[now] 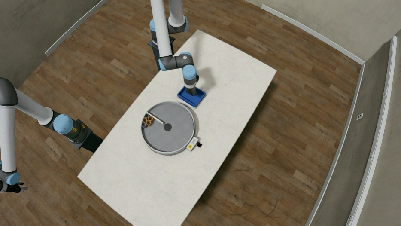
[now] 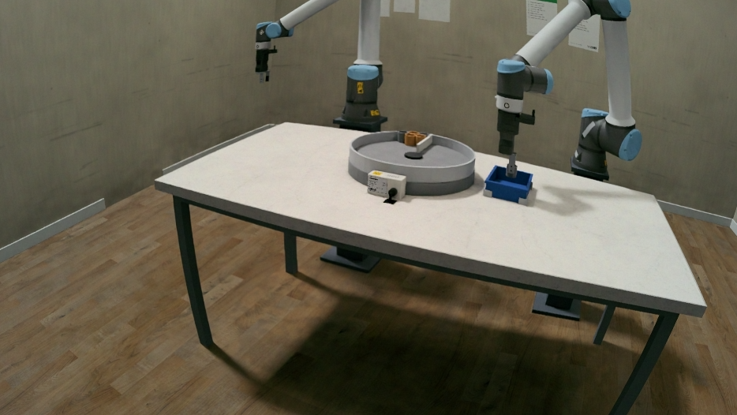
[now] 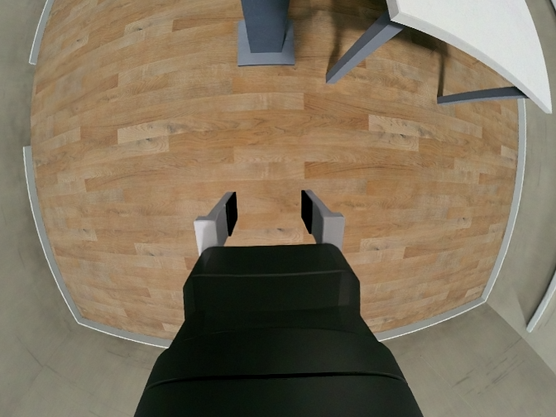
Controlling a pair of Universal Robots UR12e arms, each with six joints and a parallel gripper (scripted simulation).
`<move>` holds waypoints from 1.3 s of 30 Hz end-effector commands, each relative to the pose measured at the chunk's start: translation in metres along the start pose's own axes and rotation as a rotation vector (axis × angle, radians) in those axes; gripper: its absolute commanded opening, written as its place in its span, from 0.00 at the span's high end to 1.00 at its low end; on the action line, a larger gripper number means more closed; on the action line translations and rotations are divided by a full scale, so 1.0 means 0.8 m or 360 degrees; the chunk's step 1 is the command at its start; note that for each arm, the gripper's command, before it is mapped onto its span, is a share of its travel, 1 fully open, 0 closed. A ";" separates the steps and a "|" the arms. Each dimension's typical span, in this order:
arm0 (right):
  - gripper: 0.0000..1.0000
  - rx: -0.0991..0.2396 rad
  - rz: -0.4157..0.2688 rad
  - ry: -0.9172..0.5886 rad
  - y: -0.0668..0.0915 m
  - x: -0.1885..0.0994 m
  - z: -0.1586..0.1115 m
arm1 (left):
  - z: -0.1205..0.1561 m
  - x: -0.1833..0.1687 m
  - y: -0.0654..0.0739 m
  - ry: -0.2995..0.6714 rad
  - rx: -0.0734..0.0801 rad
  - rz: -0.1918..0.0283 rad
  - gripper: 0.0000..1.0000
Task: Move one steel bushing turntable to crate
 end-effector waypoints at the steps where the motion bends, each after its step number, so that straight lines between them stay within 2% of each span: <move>1: 0.00 0.0000 -0.0004 0.0000 0.001 -0.002 -0.001 | 0.003 0.000 0.005 0.0003 -0.0008 -0.0009 1.00; 21: 0.00 0.0000 -0.0004 0.0000 0.001 -0.002 -0.001 | 0.003 0.000 0.003 0.0003 -0.0007 -0.0008 1.00; 39: 0.00 0.0000 -0.0004 0.0000 0.001 -0.002 -0.001 | 0.001 0.002 -0.027 0.0003 0.0000 -0.0001 1.00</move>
Point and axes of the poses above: on each arm, the point where the finger pads meet when closed, its own y axis back along the fingers, its own z axis across the jaws, x = y × z, the point moved 9 cm from there along y, back along the fingers, and after that the axes turned 1 degree about -y, right-handed, at the moved point
